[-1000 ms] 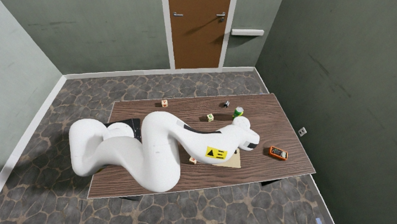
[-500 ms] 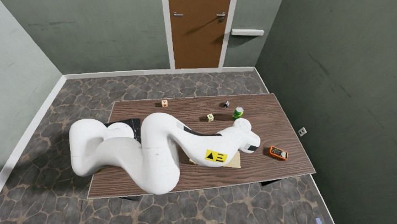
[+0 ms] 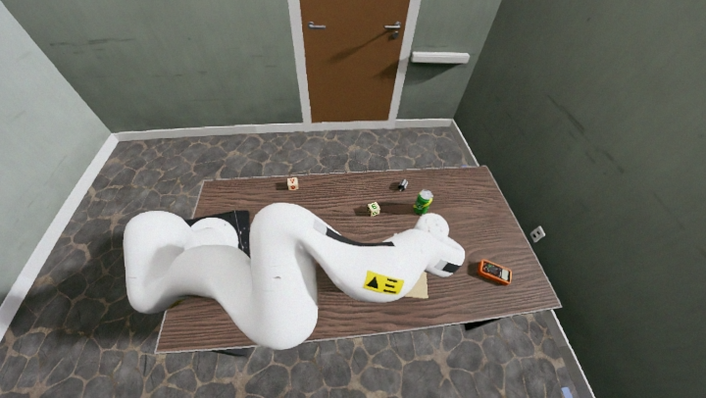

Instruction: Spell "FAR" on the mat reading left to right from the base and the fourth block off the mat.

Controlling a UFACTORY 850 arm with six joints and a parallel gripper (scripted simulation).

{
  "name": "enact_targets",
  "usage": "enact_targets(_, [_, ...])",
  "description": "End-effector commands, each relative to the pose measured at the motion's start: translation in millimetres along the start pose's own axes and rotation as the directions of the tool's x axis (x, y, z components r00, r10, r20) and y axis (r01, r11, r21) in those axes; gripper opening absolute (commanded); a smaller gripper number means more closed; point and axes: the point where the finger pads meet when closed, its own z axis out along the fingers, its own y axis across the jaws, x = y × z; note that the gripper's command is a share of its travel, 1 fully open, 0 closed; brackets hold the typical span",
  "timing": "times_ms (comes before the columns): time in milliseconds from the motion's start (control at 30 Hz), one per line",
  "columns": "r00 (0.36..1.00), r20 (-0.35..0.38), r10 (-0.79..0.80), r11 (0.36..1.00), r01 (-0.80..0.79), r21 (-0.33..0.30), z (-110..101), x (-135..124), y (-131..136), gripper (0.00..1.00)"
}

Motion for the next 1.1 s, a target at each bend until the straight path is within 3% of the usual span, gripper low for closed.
enact_targets(0, [0.990, 0.011, 0.139, 0.990, -0.139, 0.002, -1.2, -2.6, -3.6, 0.44])
enact_targets(167, [0.977, 0.011, 0.214, 0.977, -0.214, 0.001, -1.2, -3.5, -5.8, 0.44])
enact_targets(667, [0.806, 0.011, 0.592, 0.806, -0.592, -0.004, -1.5, -8.7, -17.8, 0.44])
enact_targets(733, [0.806, 0.011, 0.592, 0.806, -0.592, -0.004, -1.5, -8.7, -17.8, 0.44])
enact_targets(767, [0.762, 0.011, 0.648, 0.762, -0.648, -0.004, -1.5, -9.5, -19.9, 0.44])
enact_targets(1067, [0.603, 0.010, 0.798, 0.603, -0.798, -0.007, -1.6, -12.2, -26.2, 0.44])
